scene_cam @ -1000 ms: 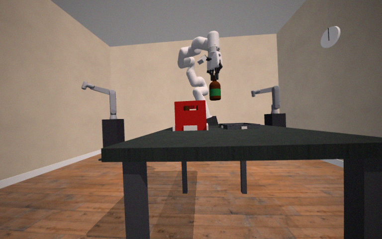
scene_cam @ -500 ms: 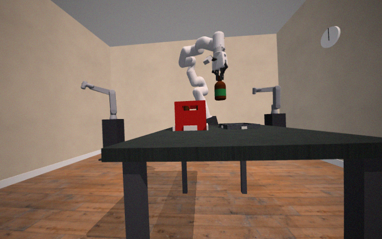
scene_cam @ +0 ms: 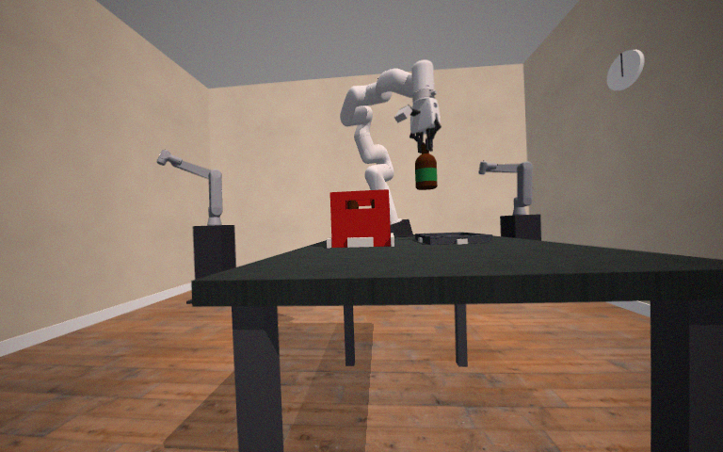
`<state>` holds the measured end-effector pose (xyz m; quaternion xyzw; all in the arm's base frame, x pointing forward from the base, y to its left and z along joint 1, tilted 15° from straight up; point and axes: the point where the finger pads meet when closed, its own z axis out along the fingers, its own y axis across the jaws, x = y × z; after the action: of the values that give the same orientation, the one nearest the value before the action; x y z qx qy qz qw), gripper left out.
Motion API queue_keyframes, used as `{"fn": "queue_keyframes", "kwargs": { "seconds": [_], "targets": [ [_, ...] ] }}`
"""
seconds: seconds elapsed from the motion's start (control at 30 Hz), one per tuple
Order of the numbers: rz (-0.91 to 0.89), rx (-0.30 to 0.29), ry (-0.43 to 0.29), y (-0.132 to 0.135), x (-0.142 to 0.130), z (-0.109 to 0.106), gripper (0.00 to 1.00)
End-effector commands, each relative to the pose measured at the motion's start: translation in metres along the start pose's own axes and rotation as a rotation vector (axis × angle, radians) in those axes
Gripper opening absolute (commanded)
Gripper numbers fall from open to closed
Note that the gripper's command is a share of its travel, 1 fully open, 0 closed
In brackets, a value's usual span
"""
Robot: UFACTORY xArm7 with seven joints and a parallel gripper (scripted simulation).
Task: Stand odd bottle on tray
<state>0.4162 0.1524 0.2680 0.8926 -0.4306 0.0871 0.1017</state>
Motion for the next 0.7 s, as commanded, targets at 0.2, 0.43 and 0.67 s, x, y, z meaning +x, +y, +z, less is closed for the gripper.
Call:
{"fn": "queue_keyframes", "kwargs": {
  "seconds": [0.2,0.43,0.67],
  "targets": [
    [0.0,0.005,0.001,-0.01,-0.015,-0.002,0.0],
    [0.0,0.005,0.001,-0.017,-0.027,-0.002,0.0],
    [0.0,0.005,0.001,-0.021,-0.034,-0.002,0.0]
  ]
}}
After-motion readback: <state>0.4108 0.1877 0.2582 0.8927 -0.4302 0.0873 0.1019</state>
